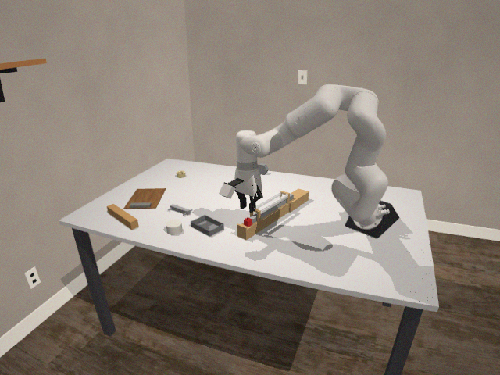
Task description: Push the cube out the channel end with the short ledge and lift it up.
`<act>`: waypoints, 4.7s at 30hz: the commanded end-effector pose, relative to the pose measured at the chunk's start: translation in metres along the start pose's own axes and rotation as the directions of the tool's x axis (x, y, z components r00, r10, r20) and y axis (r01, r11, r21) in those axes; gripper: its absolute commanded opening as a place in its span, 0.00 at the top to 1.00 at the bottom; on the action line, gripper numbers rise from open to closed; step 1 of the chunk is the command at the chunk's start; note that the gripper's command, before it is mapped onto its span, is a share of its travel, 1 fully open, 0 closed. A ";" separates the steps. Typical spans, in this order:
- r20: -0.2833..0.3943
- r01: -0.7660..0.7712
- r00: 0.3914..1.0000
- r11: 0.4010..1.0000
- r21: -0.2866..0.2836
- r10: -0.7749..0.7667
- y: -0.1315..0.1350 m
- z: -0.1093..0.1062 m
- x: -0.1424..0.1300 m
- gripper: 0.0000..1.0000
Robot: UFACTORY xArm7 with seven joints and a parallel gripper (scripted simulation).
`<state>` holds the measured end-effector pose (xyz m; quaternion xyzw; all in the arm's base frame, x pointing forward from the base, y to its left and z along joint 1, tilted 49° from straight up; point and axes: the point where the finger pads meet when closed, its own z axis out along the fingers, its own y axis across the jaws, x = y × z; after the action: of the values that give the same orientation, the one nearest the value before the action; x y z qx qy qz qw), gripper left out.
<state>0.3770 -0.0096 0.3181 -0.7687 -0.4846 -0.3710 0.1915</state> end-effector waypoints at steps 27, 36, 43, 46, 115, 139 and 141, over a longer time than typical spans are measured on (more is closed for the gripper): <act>-0.001 0.000 1.000 1.000 -0.002 0.000 0.001 0.063 0.000 0.57; -0.001 0.000 1.000 1.000 -0.002 0.000 0.001 0.063 0.000 0.57; -0.001 0.000 1.000 1.000 -0.002 0.000 0.001 0.063 0.000 1.00; -0.001 0.000 1.000 1.000 -0.002 0.000 0.001 0.063 0.000 1.00; -0.001 0.000 1.000 1.000 -0.002 0.000 0.001 -0.018 0.000 1.00; -0.001 0.000 1.000 1.000 -0.002 0.000 0.001 -0.018 0.000 1.00; -0.001 0.000 1.000 1.000 -0.002 0.000 0.001 -0.018 0.000 1.00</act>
<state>0.3705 -0.0204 0.3289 -0.7685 -0.4852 -0.3702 0.1922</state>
